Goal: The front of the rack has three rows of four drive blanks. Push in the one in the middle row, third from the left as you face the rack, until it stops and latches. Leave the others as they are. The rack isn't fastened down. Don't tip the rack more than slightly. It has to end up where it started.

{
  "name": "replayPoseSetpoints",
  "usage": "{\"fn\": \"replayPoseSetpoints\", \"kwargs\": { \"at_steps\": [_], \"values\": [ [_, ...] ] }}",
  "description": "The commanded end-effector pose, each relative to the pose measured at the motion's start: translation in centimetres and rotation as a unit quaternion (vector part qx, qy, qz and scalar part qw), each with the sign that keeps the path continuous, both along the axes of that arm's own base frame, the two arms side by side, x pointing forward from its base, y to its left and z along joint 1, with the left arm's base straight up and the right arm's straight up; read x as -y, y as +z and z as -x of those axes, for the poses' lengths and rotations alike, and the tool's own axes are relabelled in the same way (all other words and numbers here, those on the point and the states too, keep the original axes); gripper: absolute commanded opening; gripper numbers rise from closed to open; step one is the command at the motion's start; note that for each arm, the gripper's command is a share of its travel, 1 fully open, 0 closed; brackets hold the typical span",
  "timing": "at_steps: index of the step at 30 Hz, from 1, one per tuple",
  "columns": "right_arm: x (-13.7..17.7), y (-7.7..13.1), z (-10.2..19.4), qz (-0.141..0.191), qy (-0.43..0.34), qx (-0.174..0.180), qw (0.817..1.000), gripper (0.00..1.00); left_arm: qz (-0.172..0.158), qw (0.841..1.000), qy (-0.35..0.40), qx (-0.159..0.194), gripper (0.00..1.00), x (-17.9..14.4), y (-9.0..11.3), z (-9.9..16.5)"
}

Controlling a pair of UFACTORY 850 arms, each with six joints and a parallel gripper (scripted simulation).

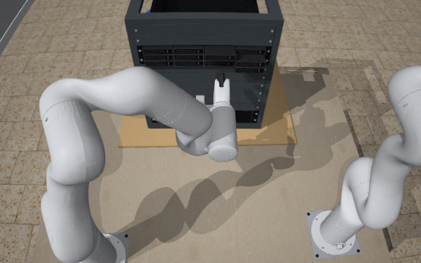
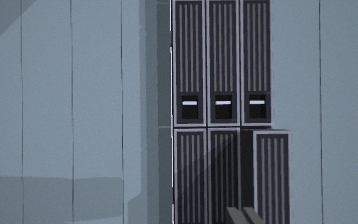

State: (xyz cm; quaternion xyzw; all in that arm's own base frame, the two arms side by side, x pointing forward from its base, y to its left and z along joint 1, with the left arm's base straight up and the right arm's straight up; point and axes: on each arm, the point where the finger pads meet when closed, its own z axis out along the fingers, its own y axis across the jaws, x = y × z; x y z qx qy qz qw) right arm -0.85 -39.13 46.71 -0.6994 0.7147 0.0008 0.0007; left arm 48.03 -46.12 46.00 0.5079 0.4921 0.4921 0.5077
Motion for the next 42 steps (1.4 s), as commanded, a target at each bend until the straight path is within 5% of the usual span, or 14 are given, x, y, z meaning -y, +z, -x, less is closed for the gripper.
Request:
{"fn": "replayPoseSetpoints", "kwargs": {
  "at_steps": [1,8,9,42],
  "values": [
    [0.04,0.09,0.0,0.001,0.0,0.0,1.0,1.0,0.001,1.0,0.001,0.001,0.0,-0.06,0.17,1.46],
    [0.04,0.09,0.0,0.001,0.0,0.0,1.0,1.0,0.001,1.0,0.001,0.001,0.0,-0.07,0.17,1.82],
    [0.04,0.09,0.0,0.001,0.0,0.0,1.0,1.0,0.001,1.0,0.001,0.001,1.0,-0.07,0.17,1.82],
    [0.04,0.09,0.0,0.001,0.0,0.0,1.0,1.0,0.001,1.0,0.001,0.001,1.0,-0.07,0.17,1.82]
  ]
}}
